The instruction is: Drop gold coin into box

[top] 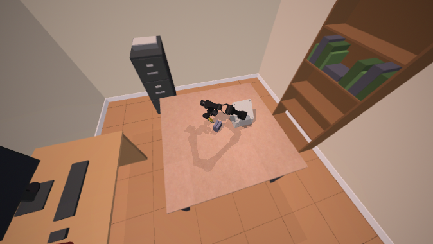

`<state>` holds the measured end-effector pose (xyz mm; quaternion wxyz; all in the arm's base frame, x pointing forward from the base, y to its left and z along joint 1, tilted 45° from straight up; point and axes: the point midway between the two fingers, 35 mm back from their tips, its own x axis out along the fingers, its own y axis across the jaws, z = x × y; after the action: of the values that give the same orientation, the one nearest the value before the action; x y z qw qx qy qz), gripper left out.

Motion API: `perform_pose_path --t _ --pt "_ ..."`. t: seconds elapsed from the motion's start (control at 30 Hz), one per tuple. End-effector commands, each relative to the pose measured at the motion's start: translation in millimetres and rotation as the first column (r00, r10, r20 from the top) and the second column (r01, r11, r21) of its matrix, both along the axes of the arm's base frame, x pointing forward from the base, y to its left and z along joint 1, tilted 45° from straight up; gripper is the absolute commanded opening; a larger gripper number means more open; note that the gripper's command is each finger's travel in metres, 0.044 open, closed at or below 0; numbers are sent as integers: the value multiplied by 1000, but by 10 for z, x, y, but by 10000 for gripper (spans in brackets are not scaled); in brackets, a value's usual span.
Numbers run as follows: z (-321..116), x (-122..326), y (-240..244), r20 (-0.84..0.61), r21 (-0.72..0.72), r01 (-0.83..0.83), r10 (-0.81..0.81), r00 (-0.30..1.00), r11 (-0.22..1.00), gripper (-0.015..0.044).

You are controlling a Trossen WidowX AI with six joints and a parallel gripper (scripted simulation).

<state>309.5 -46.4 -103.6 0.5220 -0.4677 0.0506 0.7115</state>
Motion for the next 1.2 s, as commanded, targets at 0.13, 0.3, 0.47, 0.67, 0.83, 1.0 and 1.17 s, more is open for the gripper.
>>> perform_pose_path --t 0.13,0.3,0.47,0.67,0.83,1.0,1.17 --pt "-108 -26 111 -12 8 2 -2 1000 1000 161" --pt "-166 -24 168 -12 8 3 -2 1000 1000 161" --pt "-223 -25 225 -12 8 3 -3 1000 1000 161" --pt "-289 -29 294 -14 8 4 -4 1000 1000 161" --pt "-343 -34 352 -14 9 4 -4 1000 1000 161" --pt "-398 -40 410 -13 10 3 -3 1000 1000 161" --pt "-451 -49 468 -12 11 3 -2 1000 1000 161"
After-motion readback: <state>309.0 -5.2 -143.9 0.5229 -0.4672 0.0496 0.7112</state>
